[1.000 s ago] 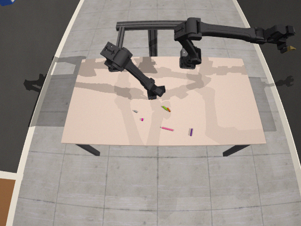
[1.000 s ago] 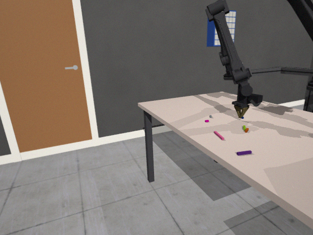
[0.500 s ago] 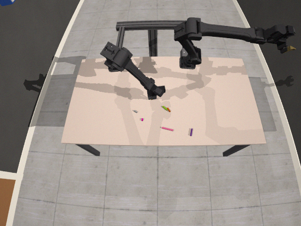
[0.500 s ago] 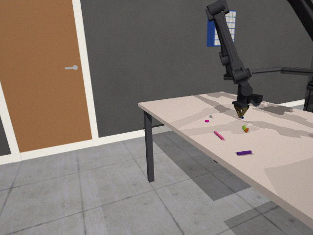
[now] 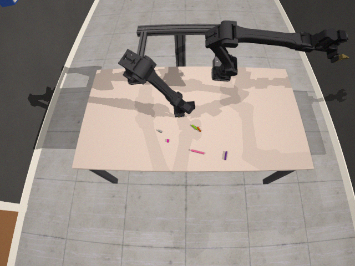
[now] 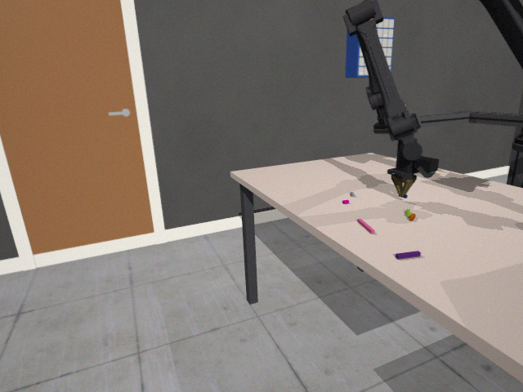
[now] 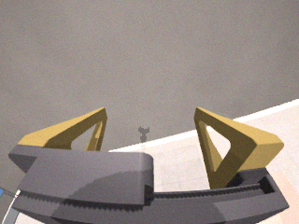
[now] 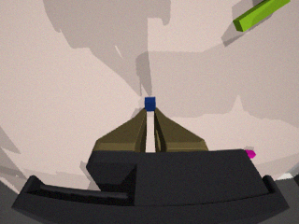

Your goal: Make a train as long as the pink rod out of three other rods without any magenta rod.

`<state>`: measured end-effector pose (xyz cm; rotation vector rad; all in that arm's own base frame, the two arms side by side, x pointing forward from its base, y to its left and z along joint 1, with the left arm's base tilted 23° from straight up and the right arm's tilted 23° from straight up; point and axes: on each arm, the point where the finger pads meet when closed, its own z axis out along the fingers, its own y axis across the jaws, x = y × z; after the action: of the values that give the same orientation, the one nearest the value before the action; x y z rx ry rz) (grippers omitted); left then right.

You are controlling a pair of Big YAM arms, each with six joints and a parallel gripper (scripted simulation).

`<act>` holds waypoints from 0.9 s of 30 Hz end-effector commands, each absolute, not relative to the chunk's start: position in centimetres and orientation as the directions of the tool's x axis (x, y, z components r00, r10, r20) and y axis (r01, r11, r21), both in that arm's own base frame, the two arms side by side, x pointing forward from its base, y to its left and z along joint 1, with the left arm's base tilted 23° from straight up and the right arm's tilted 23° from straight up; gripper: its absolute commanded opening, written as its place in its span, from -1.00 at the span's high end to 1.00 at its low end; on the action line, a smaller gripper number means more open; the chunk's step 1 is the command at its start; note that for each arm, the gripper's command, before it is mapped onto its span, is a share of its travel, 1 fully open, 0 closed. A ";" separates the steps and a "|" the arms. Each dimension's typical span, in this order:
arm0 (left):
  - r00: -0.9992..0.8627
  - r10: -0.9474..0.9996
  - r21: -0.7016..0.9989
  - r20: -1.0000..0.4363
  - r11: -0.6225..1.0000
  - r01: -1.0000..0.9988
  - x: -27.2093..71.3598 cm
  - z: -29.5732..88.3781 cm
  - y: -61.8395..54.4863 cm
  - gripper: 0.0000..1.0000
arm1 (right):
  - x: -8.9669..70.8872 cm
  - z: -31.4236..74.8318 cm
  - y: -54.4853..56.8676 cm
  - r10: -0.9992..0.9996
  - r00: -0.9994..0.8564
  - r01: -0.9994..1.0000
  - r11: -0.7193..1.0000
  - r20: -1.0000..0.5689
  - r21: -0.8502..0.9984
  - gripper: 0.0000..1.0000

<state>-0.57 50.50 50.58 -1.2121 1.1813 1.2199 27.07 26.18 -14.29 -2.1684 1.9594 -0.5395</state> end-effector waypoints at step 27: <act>-0.002 0.106 0.000 -0.994 -0.023 -1.000 -1.1 55.4 50.3 -1.00 | 27.8 -14.3 27.1 -0.992 0.046 -0.923 -0.088 0.120 -0.375 0.91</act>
<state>-0.57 50.50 50.58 -1.2121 1.1813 1.2199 27.13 26.26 -14.27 -2.1594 1.9653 -0.5379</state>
